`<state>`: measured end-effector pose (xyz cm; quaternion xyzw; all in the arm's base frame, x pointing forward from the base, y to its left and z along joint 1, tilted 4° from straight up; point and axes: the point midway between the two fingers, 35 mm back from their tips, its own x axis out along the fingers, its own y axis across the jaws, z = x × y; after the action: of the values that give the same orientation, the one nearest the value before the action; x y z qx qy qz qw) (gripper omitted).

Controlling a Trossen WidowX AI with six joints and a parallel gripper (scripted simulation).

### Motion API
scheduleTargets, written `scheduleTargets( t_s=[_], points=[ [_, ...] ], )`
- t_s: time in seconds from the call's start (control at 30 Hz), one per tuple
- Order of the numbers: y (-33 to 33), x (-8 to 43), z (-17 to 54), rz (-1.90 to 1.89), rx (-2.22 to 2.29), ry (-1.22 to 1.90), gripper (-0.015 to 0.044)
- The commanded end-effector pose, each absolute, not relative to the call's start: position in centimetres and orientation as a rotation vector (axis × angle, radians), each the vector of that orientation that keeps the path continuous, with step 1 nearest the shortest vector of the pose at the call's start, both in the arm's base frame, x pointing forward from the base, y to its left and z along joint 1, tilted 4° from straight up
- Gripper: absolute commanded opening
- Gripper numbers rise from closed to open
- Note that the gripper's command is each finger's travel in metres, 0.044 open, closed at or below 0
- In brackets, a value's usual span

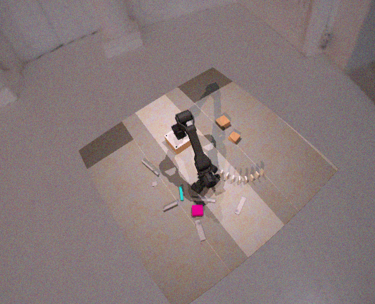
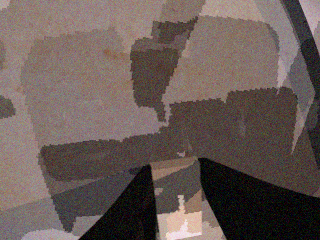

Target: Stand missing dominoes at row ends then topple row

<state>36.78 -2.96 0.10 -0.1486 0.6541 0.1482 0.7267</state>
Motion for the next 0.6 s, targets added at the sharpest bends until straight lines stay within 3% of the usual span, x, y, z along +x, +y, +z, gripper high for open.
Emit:
scheduleTargets(
  t_s=[0.0, 0.23, 0.57],
  points=[
    [-3.0, 36.7, -0.1, 0.326, -0.332, 1.449, 0.0107],
    [-3.0, 36.7, 0.6, 0.326, -0.332, 1.449, 0.0107],
    [-2.6, 36.7, 11.7, 0.326, -0.332, 1.448, 0.0107]
  ],
)
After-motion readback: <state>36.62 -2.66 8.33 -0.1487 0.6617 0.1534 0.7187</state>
